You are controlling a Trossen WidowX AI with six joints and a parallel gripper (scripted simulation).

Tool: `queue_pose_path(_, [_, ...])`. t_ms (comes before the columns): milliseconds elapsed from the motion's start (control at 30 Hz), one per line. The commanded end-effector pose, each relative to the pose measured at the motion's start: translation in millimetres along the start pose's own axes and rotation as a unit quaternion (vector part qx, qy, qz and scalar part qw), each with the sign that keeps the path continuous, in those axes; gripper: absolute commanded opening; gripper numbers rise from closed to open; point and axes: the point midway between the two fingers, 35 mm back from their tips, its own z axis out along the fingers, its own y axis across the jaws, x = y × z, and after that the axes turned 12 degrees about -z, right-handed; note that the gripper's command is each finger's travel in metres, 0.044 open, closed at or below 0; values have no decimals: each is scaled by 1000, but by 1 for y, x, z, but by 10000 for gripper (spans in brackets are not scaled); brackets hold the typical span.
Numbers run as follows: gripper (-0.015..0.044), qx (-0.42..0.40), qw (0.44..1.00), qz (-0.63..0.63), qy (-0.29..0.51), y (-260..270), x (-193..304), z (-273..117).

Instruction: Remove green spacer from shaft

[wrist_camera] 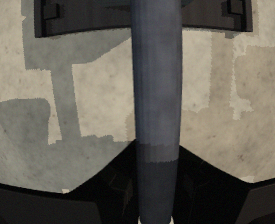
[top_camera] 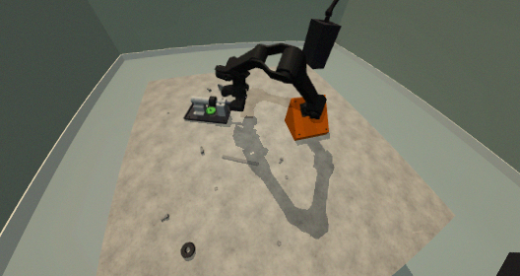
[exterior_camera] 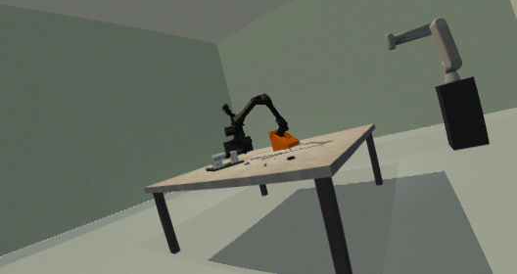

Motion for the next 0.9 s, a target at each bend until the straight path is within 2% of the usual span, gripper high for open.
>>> queue_pose_path(0, [0, 0, 1000, -1, -6, -1, -6, -1])
queue_pose_path(867, [0, 0, 1000, -1, -6, -2, -15, -2])
